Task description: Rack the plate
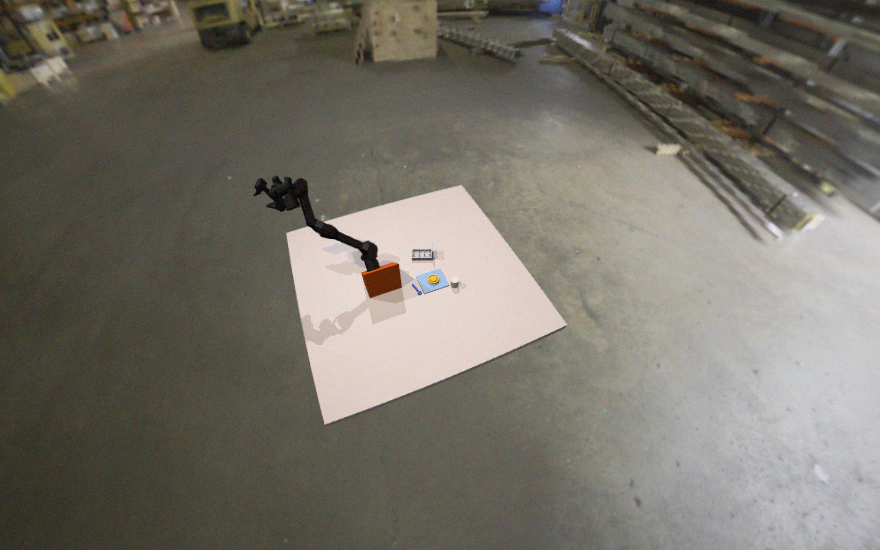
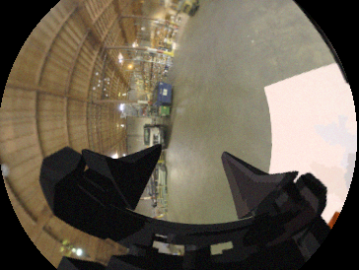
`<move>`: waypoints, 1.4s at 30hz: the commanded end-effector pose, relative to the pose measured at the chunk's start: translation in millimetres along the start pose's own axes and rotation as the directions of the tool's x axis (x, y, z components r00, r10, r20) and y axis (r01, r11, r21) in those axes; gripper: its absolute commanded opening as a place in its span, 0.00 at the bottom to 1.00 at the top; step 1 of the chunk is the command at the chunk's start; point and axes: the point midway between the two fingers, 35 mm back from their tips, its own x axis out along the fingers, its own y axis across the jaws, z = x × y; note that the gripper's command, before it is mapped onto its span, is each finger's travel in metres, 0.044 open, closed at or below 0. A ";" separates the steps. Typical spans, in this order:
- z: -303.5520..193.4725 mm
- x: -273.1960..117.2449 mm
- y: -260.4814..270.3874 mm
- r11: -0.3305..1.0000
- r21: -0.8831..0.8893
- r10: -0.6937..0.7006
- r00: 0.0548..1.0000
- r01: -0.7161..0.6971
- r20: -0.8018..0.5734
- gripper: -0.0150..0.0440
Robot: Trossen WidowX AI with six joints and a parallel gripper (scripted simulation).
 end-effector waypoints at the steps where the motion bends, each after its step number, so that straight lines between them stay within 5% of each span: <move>1: 0.4 -0.2 0.4 1.000 0.002 0.003 1.000 -0.003 -0.001 0.93; 18: 108.4 -22.1 13.9 0.902 0.382 0.155 0.977 -0.201 0.149 0.93; 42: 286.2 -96.8 -20.5 0.485 0.679 0.190 0.824 -0.551 0.533 0.93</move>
